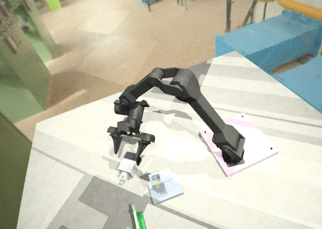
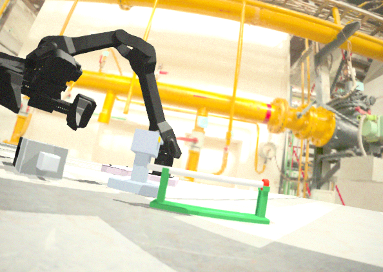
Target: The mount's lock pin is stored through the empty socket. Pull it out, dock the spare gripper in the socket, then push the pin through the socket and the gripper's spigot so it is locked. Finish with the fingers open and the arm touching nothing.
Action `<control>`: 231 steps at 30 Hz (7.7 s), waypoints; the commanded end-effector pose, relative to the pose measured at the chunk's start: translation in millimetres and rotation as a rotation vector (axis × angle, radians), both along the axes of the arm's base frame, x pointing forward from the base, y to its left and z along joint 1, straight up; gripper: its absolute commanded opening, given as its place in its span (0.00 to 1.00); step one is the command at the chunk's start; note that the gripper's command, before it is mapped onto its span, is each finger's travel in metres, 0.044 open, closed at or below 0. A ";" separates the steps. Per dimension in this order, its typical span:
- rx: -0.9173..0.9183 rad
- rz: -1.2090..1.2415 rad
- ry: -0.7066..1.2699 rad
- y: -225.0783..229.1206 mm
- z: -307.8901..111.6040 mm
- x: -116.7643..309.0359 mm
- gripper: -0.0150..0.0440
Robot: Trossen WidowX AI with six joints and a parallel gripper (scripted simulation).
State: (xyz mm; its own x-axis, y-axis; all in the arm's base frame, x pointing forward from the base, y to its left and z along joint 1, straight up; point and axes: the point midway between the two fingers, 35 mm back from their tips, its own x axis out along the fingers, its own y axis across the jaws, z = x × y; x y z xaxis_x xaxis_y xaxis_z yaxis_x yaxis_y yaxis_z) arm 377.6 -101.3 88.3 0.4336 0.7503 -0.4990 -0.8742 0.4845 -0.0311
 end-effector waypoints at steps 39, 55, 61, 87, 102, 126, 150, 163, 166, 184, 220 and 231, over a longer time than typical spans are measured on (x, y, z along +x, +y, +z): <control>0.001 0.000 -0.003 1.8 -65.3 1.8 1.00; 0.001 0.000 -0.003 1.8 -65.3 1.8 0.65; 0.001 0.000 -0.003 1.5 -64.1 2.9 0.52; 0.000 0.000 -0.004 3.0 55.0 -0.4 0.25; -0.045 0.029 0.044 11.6 47.3 -2.1 0.25; -0.387 0.179 0.244 71.7 54.9 -19.2 0.25; -0.753 0.304 0.297 125.6 76.6 -46.3 0.25; -0.964 0.336 0.285 144.0 93.5 -66.8 0.25; -1.008 0.332 0.277 147.9 98.0 -71.3 0.25; -1.338 0.397 0.204 154.9 131.3 -104.6 0.25; -1.522 0.411 0.197 158.7 102.8 -105.7 0.25; -1.523 0.410 0.198 159.2 87.8 -104.0 0.25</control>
State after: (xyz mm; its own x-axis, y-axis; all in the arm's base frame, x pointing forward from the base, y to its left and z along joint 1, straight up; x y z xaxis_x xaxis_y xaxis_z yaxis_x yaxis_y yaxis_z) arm 272.4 58.9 179.5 0.1725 -0.4293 -0.8865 -0.9810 -0.1559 -0.1154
